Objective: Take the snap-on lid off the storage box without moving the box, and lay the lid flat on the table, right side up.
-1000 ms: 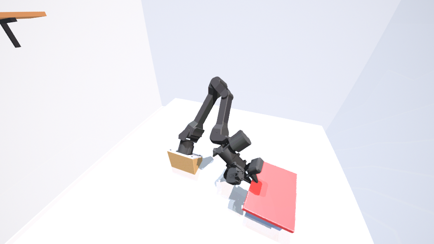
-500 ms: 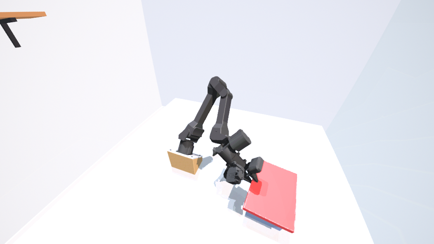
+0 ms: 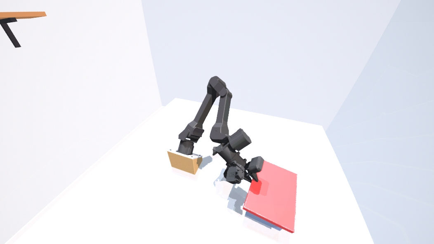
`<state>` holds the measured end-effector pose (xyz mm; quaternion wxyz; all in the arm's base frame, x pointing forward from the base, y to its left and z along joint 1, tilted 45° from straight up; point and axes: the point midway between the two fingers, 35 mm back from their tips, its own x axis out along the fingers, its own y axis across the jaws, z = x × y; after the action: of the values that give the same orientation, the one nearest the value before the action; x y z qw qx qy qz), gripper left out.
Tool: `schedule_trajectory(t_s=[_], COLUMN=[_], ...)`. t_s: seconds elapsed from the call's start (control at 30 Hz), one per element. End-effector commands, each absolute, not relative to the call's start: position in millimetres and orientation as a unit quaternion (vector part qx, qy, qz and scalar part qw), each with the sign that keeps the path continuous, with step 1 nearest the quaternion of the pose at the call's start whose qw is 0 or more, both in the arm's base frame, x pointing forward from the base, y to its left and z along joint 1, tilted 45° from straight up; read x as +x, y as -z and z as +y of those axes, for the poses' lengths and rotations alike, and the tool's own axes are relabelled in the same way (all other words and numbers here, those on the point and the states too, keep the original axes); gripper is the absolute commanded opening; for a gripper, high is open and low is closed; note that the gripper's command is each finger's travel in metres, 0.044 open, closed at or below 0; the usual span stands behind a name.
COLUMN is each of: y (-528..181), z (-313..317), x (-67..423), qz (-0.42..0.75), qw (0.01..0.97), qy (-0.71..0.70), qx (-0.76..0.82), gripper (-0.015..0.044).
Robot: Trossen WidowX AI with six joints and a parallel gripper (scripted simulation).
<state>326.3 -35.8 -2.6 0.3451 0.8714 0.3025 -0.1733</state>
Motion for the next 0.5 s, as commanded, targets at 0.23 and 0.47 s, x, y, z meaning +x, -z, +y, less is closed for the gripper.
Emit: schedule_trajectory(t_s=[0.23, 0.47], y=[0.9, 1.0], z=[-38.2, -38.1], x=[326.7, 326.9], qz=[0.303, 0.302], qw=[0.346, 0.346], qy=[0.172, 0.173], qx=[0.871, 0.871], gripper=[0.0000, 0.0000])
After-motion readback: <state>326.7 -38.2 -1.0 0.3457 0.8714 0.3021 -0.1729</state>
